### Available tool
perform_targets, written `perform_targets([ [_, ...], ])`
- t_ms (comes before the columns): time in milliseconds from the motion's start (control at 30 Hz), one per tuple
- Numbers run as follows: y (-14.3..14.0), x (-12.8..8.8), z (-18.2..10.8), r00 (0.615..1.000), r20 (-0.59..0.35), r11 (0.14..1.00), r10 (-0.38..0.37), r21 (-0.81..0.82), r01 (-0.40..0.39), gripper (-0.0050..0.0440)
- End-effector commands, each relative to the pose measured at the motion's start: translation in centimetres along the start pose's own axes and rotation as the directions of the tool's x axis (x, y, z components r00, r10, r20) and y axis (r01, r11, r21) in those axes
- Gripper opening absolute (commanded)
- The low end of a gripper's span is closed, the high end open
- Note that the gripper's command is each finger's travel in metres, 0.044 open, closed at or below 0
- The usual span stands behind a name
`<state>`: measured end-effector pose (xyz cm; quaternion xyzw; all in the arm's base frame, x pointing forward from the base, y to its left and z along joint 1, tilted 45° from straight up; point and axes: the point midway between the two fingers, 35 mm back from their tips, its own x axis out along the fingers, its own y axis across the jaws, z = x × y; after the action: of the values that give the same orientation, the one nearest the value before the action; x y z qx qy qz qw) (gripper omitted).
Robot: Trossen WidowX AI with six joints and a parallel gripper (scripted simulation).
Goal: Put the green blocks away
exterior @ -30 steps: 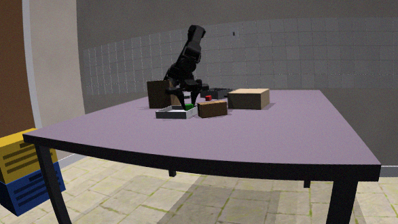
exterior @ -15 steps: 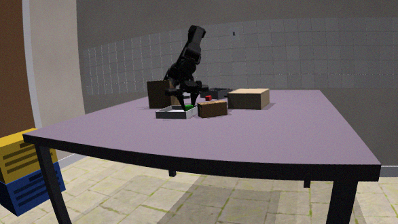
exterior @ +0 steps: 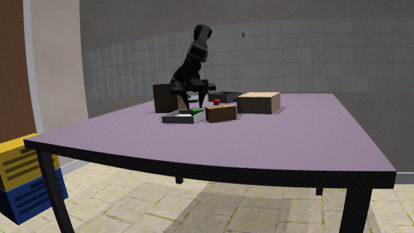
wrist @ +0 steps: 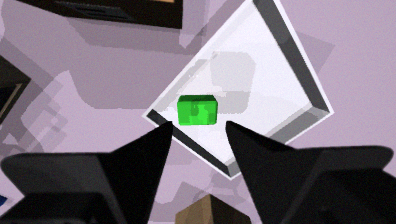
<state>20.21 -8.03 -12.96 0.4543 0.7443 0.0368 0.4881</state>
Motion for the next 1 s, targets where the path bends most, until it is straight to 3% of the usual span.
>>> perform_targets([
  [0,0.1,-3.0,0.4,1.000,0.025,1.000,-0.003,-0.013,0.003,0.0250],
  [400,0.2,-9.7,0.3,1.000,0.025,1.000,-0.003,-0.013,0.003,0.0250],
  [567,0.2,-9.7,0.3,1.000,0.025,1.000,-0.003,-0.013,0.003,0.0250],
  [600,0.4,-9.7,-0.7,1.000,0.025,0.997,-0.003,-0.079,0.005,0.0440],
  [733,4.4,-9.7,-0.7,1.000,0.025,0.941,-0.003,-0.339,0.011,0.0440],
  [800,4.4,-9.7,-0.7,1.000,0.025,0.941,-0.003,-0.339,0.011,0.0440],
  [967,9.4,-9.7,-0.8,1.000,0.025,0.927,-0.003,-0.376,0.012,0.0440],
])
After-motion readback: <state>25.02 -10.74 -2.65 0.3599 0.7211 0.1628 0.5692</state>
